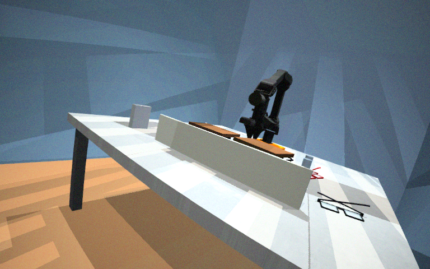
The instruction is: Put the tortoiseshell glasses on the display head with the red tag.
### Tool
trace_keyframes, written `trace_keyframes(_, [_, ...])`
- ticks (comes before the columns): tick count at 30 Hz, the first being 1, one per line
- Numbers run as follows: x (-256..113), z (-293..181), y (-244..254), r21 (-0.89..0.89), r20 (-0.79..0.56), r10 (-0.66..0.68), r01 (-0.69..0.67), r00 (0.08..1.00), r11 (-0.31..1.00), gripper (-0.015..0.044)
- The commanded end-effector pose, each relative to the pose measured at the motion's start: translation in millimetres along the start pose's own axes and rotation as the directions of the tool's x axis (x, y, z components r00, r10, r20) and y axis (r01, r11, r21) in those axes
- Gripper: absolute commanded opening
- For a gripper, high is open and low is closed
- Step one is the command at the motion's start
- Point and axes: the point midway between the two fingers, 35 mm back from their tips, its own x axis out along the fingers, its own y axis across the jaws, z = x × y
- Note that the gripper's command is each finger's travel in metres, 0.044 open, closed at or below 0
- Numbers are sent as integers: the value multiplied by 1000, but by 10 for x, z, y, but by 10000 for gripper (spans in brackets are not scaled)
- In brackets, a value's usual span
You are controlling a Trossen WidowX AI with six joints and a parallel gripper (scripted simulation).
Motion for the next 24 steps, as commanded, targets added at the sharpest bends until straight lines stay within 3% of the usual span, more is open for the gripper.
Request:
trace_keyframes(1, [19,-3,6,1,-1,4,-4,1000,1000,200])
trace_keyframes(6, [-22,-13,89,-12,-2,18,-18,1000,1000,200])
trace_keyframes(9, [-22,-13,89,-12,-2,18,-18,1000,1000,140])
trace_keyframes(24, [101,-11,81,-12,-2,18,-18,1000,1000,140])
